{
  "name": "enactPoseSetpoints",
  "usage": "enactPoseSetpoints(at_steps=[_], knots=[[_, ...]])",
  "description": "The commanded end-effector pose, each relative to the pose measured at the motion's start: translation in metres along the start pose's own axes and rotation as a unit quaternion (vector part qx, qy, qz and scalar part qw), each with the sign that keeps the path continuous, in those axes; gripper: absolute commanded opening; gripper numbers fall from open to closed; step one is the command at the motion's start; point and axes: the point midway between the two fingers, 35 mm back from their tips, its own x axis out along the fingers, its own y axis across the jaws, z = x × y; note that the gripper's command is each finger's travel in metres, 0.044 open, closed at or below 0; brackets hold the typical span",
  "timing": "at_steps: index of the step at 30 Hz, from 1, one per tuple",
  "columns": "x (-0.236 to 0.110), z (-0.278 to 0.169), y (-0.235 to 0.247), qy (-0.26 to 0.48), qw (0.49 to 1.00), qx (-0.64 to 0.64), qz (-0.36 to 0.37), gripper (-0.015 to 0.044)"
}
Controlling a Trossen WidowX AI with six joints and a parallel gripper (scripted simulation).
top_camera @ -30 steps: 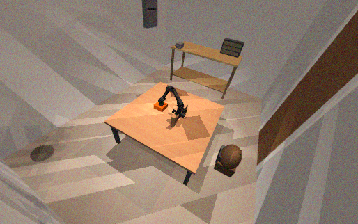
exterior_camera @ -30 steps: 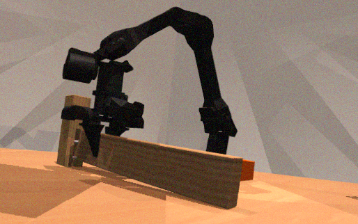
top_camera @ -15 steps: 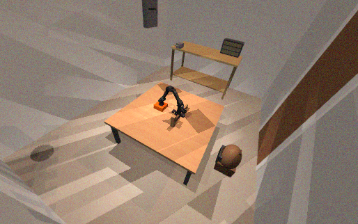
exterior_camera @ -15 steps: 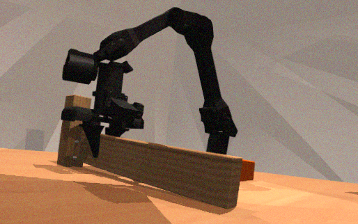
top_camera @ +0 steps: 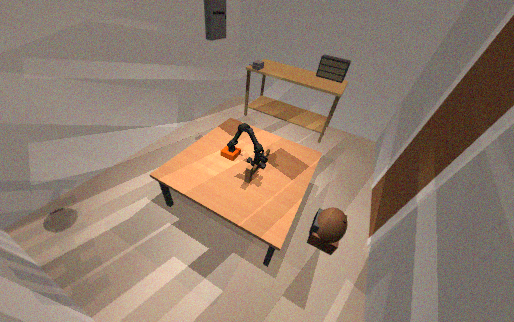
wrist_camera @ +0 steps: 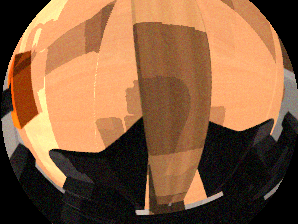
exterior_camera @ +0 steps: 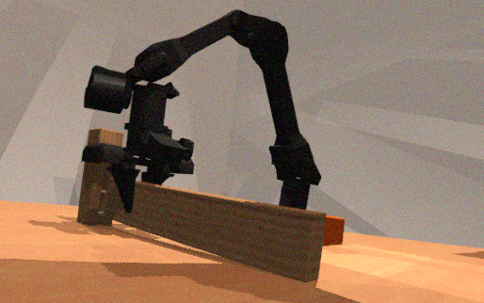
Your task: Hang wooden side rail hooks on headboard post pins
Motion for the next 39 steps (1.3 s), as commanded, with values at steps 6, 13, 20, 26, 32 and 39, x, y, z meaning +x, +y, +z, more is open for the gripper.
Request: enactPoseSetpoints(at_steps=[6,13,20,26,32,39], knots=[[-0.0058,-0.0029,-0.0020,0.003,1.000,-0.002,-0.007,0.0000],[-0.0063,-0.0035,-0.0025,0.003,1.000,-0.002,-0.007,0.0000],[-0.0055,-0.0043,-0.0031,0.003,1.000,-0.002,-0.007,0.0000],[-0.0048,-0.0050,-0.0024,0.003,1.000,-0.002,-0.007,0.0000],[-0.0042,-0.0057,-0.0020,0.003,1.000,-0.002,-0.007,0.0000],[-0.0034,-0.0064,-0.0021,0.003,1.000,-0.002,-0.007,0.0000]])
